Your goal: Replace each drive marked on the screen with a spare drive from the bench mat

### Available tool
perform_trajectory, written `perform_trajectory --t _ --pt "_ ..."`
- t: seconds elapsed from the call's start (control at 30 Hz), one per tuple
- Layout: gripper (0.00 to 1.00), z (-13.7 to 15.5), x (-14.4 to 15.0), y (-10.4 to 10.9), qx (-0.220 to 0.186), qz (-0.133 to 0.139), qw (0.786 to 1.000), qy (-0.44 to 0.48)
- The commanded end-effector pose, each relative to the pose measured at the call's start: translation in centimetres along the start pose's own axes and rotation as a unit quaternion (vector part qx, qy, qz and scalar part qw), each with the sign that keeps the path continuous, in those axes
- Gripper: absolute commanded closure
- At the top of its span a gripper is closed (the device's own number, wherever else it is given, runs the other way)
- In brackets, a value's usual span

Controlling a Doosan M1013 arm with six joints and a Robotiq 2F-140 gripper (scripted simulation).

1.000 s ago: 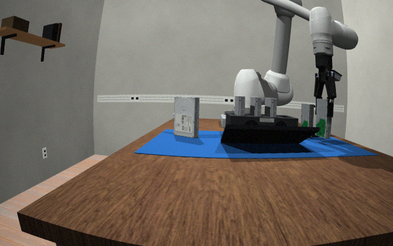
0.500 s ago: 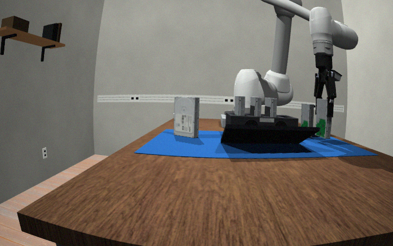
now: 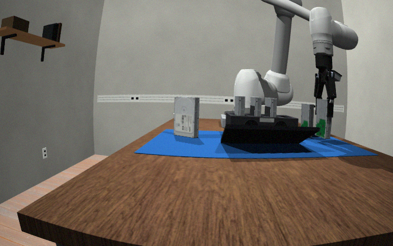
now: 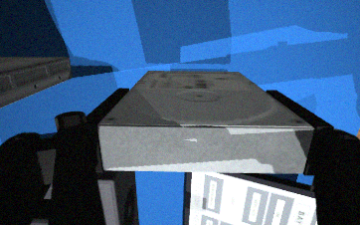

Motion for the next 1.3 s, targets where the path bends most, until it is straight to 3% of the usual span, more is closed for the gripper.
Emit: perform_trajectory --t 0.0,1.27 --pt "0.90 0.0 0.0 0.0 0.000 0.001 1.000 0.000" --pt "0.90 0.0 0.0 -1.4 0.000 0.001 1.000 0.000"
Point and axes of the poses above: the point where the finger pads meet when closed, its own y axis back along the fingers, its own x axis across the jaws, z = x × y, the point moved 1 cm from there along y, back along the fingers, and after that the axes turned 4 degrees about y, right-handed, at the moved point
